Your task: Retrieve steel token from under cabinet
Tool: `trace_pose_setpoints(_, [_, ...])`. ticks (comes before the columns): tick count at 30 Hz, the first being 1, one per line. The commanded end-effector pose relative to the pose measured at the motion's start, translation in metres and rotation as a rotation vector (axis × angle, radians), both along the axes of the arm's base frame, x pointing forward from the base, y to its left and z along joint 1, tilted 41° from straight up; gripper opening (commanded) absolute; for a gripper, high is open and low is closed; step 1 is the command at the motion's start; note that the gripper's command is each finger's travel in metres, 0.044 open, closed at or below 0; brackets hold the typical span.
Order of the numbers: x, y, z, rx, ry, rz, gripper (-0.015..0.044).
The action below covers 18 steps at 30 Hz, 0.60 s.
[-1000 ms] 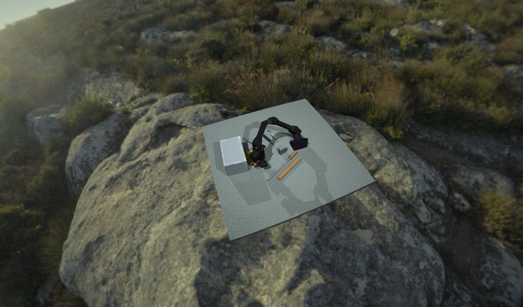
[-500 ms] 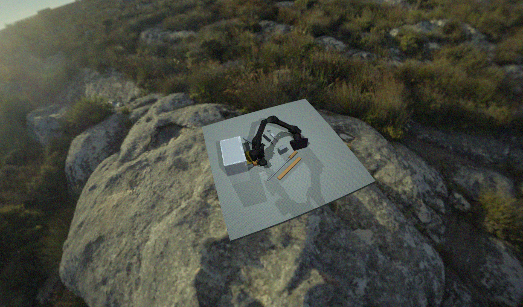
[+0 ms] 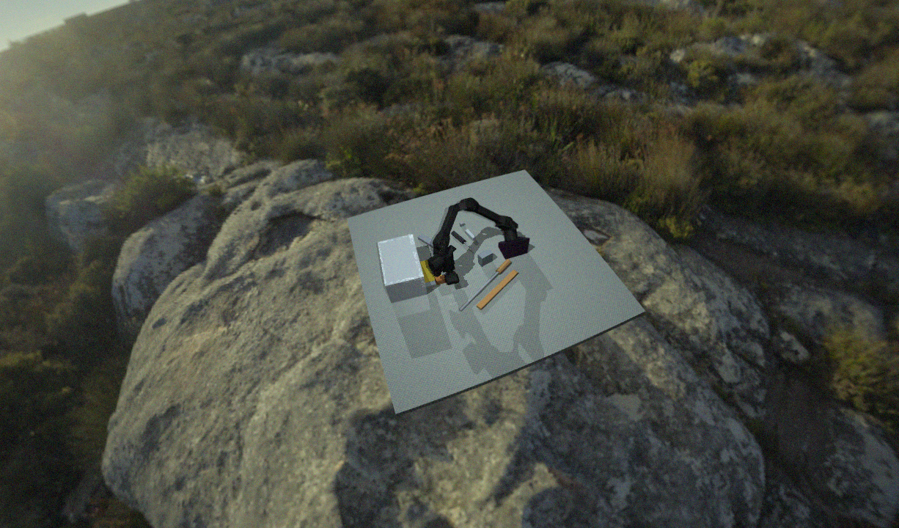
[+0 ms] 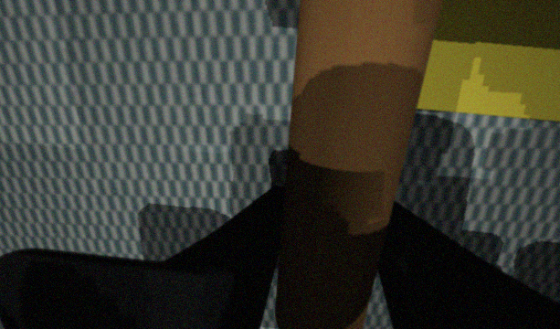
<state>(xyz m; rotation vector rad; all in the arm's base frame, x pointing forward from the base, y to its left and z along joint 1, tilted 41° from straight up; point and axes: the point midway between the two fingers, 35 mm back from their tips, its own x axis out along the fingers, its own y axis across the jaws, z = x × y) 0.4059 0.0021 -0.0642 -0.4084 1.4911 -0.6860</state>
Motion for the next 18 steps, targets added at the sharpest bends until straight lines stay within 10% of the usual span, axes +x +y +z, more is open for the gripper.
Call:
trace_pose_setpoints(1, [-0.006,0.0,-0.001,-0.001,0.001,-0.005,0.0])
trace_pose_setpoints(18, [-0.021,0.003,-0.002,-0.001,0.002,-0.005,0.0])
